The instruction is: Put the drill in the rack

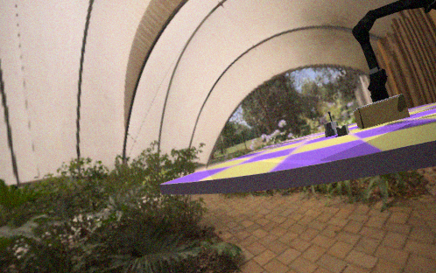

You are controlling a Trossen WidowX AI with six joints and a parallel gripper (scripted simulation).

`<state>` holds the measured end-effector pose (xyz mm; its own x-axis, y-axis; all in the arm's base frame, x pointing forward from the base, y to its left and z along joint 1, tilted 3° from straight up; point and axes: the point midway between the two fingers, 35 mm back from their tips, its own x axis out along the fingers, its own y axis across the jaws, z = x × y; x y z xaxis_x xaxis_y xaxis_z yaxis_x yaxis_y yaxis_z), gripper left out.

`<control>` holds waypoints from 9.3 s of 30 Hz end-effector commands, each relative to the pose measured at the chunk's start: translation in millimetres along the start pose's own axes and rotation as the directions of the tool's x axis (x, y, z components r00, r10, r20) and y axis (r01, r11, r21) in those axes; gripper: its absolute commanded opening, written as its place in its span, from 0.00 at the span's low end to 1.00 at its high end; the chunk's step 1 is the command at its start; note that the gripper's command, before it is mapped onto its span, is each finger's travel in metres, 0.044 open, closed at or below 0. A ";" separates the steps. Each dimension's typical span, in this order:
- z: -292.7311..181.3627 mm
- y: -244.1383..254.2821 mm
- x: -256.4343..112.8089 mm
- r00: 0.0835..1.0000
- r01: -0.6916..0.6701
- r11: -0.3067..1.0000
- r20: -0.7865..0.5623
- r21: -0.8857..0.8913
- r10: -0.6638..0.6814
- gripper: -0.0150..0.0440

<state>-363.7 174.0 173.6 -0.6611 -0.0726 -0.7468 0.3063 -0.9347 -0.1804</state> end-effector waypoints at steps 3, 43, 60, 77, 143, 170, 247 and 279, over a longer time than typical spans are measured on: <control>0.0 0.0 0.0 1.000 0.000 1.000 0.000 0.000 0.000 0.80; -413.5 35.3 -296.6 0.668 0.615 -0.406 -0.720 0.676 -0.187 0.25; -455.0 275.9 -355.9 0.641 0.170 -0.985 -0.762 0.033 0.085 0.25; -394.3 424.4 -326.0 0.721 -0.225 -0.801 -0.647 -0.555 0.246 0.25; -407.6 429.0 -309.6 0.722 -0.224 -0.801 -0.647 -0.555 0.246 0.25; -411.6 428.9 -300.6 0.722 -0.224 -0.801 -0.647 -0.555 0.246 0.25; -528.8 308.2 -314.6 0.719 0.654 -0.546 -0.654 0.523 0.235 1.00; -546.7 323.7 -288.6 0.719 0.654 -0.546 -0.653 0.523 0.236 1.00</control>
<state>304.3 86.4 -10.0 0.0571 -0.0380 -0.9976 -0.9568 0.2831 -0.0656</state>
